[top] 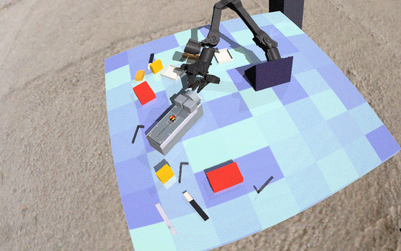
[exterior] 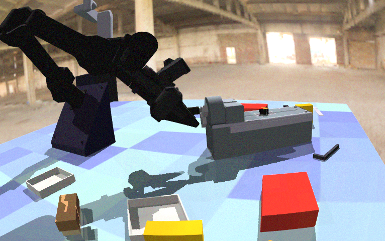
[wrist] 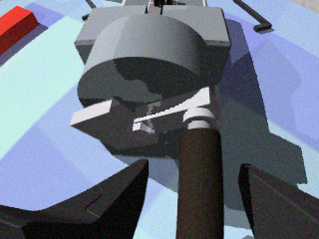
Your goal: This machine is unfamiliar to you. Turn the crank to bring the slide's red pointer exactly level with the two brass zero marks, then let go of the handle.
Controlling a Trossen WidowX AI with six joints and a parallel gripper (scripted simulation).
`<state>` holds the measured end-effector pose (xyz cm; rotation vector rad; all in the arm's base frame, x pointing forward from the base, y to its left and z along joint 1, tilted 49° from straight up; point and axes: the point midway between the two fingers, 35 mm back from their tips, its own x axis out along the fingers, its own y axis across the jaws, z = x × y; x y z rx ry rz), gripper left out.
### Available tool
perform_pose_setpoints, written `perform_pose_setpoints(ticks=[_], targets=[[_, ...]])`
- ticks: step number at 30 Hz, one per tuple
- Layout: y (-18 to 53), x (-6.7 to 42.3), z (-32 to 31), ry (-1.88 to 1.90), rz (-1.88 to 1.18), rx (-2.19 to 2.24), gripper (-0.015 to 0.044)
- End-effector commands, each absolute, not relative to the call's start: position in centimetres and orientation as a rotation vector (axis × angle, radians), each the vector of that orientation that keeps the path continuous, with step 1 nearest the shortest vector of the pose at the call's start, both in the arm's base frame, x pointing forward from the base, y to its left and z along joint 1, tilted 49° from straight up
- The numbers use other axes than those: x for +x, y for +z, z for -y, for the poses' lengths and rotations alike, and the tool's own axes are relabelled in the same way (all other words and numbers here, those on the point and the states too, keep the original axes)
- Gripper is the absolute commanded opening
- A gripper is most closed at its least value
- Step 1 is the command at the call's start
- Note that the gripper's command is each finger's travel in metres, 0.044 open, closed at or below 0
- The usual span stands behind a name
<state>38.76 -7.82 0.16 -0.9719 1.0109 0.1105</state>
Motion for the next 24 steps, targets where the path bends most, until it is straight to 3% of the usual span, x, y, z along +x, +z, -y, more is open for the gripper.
perform_pose_setpoints(ticks=[1, 6, 24], targets=[[0.1, 38.7, 7.8, 0.116, -1.009, -0.973, 0.0125], [0.1, 38.7, 7.8, 0.116, -1.009, -0.973, 0.0], [0.4, 38.5, 6.6, 0.117, -1.009, -0.972, 0.0]])
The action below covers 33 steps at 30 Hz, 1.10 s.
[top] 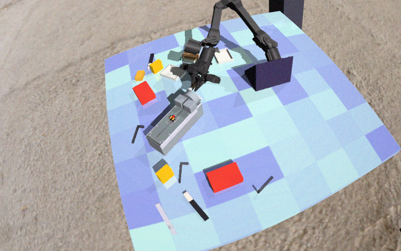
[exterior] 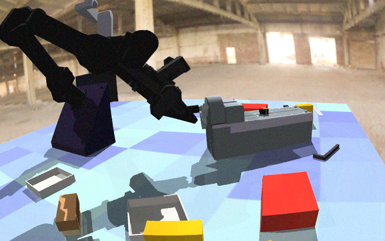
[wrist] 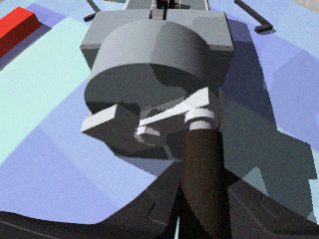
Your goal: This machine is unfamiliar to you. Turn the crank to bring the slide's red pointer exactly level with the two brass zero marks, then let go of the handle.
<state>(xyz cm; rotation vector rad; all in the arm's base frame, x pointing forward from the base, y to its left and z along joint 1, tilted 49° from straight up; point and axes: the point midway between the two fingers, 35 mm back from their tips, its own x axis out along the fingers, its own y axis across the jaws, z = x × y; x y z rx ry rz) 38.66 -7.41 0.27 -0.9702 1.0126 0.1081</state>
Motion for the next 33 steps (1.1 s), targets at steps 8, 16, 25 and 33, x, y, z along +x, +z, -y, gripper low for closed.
perform_pose_setpoints(ticks=[8, 16, 25, 33], targets=[[0.2, 38.1, 5.8, 0.117, -1.009, -0.972, 0.0], [-0.1, 37.7, 5.2, 0.117, -1.009, -0.971, 0.0], [-0.4, 37.5, 4.9, 0.117, -1.01, -0.971, 0.0], [-0.7, 37.3, 4.7, 0.117, -1.01, -0.971, 0.0]])
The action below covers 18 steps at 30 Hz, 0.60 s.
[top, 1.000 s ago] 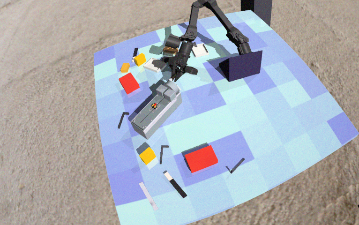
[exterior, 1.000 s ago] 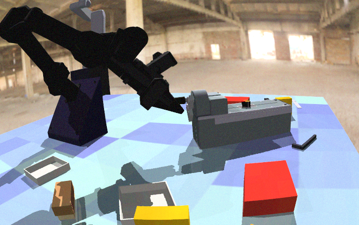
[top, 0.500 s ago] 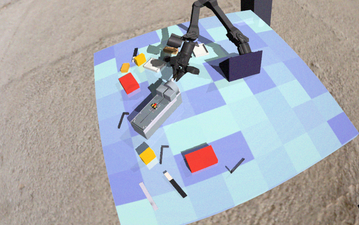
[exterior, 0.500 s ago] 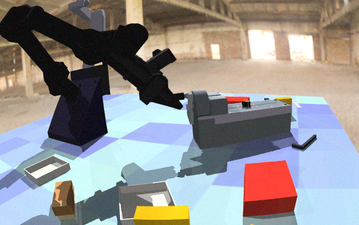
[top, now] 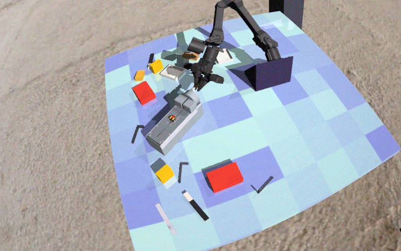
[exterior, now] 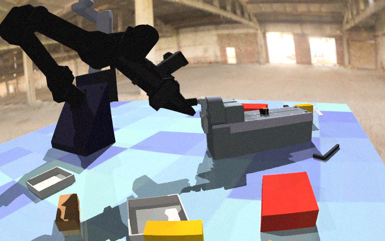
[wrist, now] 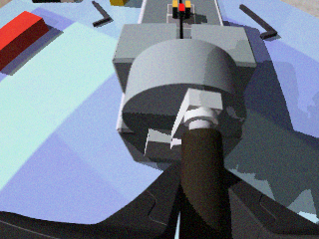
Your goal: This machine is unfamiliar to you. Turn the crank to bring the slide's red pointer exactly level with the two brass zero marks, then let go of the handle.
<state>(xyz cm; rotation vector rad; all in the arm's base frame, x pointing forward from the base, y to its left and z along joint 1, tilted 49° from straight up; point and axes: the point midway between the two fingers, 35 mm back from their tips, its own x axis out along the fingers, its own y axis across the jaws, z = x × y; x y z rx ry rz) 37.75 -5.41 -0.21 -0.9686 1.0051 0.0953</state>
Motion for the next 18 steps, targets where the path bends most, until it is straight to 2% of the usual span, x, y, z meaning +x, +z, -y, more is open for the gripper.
perform_pose_setpoints(ticks=[1, 18], targets=[[-0.69, 37.29, 4.73, 0.117, -1.01, -0.971, 0.0], [-1.05, 37.09, 4.61, 0.118, -1.01, -0.971, 0.0]])
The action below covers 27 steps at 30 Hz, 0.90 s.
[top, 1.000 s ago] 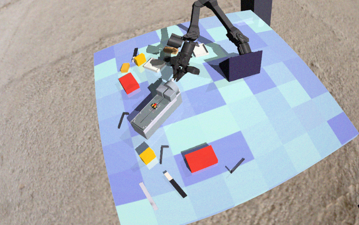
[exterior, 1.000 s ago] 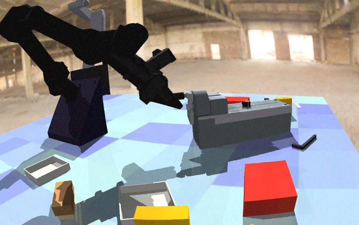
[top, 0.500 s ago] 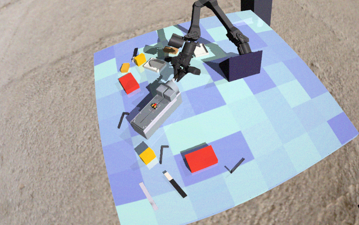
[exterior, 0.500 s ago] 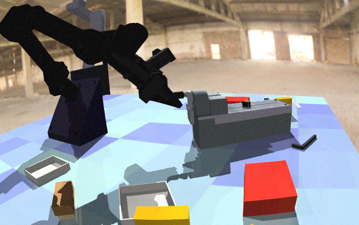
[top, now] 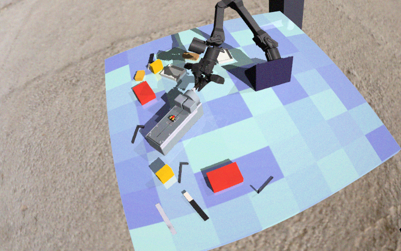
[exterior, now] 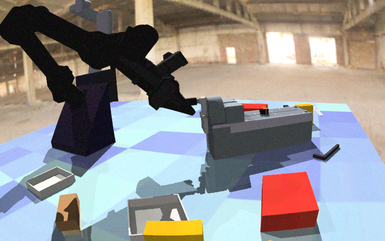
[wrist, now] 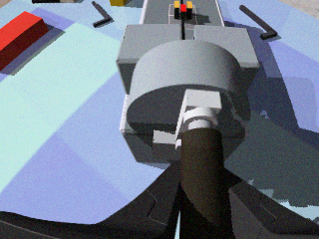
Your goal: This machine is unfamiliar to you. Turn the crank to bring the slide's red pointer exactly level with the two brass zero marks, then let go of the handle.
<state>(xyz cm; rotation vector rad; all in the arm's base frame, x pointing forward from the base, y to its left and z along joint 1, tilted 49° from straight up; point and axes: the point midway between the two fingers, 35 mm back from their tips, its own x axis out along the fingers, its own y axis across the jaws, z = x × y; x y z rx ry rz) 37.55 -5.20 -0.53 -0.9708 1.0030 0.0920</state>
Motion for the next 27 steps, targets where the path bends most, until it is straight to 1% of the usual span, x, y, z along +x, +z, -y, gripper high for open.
perform_pose_setpoints(ticks=[1, 27], targets=[[-1.07, 37.08, 4.6, 0.118, -1.01, -0.971, 0.0], [-1.38, 36.91, 4.5, 0.118, -1.01, -0.971, 0.0]])
